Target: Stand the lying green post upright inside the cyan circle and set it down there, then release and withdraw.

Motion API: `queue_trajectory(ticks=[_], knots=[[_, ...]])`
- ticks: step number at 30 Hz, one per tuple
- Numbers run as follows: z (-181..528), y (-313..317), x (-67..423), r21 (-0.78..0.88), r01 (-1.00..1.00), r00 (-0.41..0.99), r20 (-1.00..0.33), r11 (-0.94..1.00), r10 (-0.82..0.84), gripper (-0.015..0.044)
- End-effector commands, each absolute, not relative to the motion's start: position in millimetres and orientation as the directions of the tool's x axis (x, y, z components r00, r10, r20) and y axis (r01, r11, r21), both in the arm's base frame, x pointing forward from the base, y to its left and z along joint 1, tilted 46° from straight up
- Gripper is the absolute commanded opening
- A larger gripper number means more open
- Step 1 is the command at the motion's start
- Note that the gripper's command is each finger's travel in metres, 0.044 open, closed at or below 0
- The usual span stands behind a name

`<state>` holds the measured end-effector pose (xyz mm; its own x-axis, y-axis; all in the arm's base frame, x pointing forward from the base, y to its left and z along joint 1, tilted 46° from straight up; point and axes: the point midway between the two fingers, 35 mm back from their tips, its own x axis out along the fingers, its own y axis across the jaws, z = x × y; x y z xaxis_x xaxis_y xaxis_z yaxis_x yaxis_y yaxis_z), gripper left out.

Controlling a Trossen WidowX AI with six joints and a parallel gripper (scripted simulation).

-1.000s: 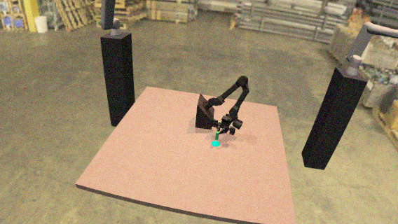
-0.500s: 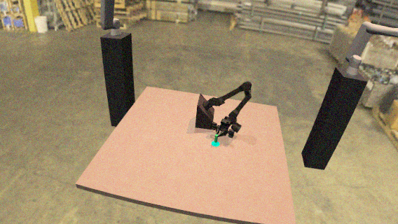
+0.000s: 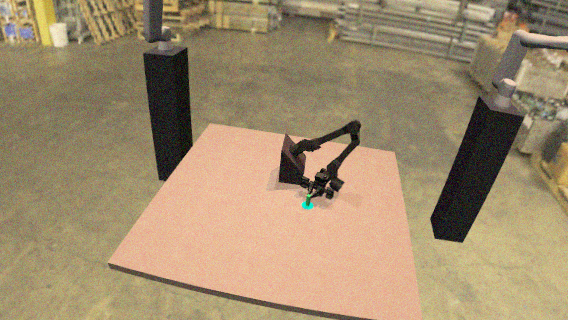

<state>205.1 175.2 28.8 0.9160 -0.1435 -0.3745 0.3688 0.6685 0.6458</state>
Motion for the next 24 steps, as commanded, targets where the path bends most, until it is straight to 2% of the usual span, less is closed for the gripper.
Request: queue_trajectory(ticks=[1,13,24], knots=[[29,175,205,0.649,0.368,0.917,-0.371,0.666,-0.146,0.0075],[29,175,205,0.649,0.368,0.917,-0.371,0.666,-0.146,0.0390],[55,156,210,0.650,0.372,0.916,-0.374,0.662,-0.147,0.0400]])
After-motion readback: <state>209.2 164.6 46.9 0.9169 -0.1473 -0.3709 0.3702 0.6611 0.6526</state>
